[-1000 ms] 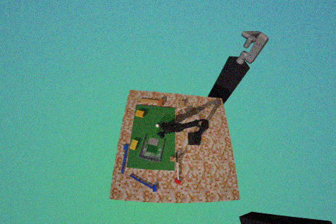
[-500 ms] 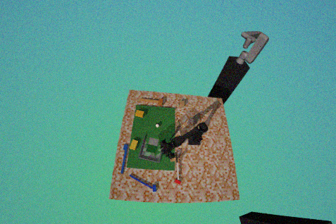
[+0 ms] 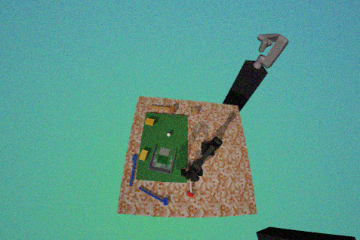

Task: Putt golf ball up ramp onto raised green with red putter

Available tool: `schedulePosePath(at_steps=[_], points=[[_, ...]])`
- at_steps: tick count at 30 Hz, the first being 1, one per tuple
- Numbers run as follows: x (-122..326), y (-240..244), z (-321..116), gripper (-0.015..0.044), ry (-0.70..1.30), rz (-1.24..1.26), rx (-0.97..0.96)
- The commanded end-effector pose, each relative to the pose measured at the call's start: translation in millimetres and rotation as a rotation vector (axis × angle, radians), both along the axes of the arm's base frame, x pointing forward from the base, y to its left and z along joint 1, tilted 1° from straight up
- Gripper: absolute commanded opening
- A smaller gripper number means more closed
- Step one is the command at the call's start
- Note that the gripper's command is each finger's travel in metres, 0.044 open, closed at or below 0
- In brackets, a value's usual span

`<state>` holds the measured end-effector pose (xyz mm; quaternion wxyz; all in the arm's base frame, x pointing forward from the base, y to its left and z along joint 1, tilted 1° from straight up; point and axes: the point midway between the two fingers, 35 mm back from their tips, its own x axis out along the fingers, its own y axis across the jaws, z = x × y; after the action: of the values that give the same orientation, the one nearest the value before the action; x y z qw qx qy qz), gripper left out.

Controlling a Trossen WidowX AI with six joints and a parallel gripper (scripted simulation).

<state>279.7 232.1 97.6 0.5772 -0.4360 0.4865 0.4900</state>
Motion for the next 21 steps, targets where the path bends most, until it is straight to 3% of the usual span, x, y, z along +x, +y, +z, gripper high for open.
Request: schedulePosePath(at_steps=[1,21], points=[[-4,1,-1,0.0440,0.020,0.043,-0.014],[-3,2,-47,0.0440,0.020,0.043,-0.014]])
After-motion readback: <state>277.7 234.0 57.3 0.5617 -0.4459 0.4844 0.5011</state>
